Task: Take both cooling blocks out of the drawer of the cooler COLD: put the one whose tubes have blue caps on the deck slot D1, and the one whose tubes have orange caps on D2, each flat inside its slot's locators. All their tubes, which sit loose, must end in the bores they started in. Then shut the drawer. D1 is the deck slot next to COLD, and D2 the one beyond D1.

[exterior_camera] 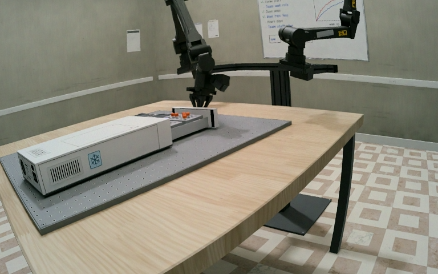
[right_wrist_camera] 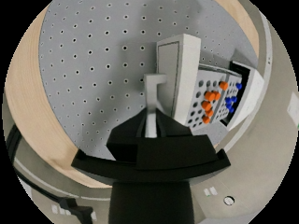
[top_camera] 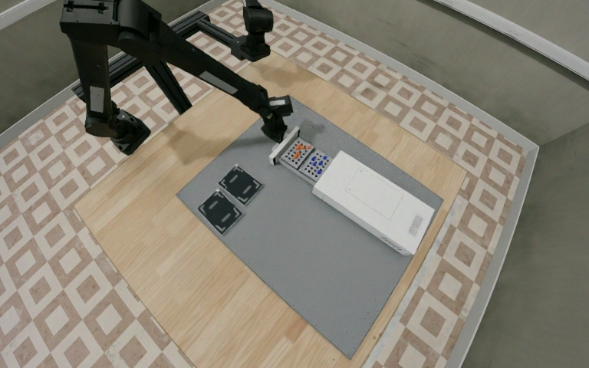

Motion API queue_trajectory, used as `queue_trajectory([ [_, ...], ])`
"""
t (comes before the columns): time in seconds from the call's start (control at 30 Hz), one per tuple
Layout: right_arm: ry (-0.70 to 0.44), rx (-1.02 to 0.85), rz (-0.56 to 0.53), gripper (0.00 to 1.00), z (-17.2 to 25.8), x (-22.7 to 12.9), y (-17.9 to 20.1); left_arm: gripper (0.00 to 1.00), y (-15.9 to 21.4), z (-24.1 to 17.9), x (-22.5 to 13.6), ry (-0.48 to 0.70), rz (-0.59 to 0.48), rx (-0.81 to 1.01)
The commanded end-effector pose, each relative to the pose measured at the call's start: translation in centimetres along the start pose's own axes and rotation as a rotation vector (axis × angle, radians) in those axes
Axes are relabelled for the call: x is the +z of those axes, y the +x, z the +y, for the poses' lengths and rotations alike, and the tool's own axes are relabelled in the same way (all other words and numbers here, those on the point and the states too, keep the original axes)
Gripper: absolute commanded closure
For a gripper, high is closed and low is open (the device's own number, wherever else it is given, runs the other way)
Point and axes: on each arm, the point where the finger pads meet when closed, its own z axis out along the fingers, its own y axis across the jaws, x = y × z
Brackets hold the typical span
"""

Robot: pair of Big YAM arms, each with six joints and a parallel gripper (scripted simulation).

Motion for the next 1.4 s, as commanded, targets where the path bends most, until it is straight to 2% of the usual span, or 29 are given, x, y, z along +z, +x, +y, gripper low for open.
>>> queue_trajectory([
  [0.0,-0.029,-0.021,-0.002,1.00,3.5,0.9,-0.7,1.00,2.4,0.1,0.8,0.002,0.035,-0.002],
  [1.37,-0.032,-0.022,0.001,1.00,4.6,0.5,-0.6,1.00,2.4,0.1,0.8,0.002,0.035,-0.002],
])
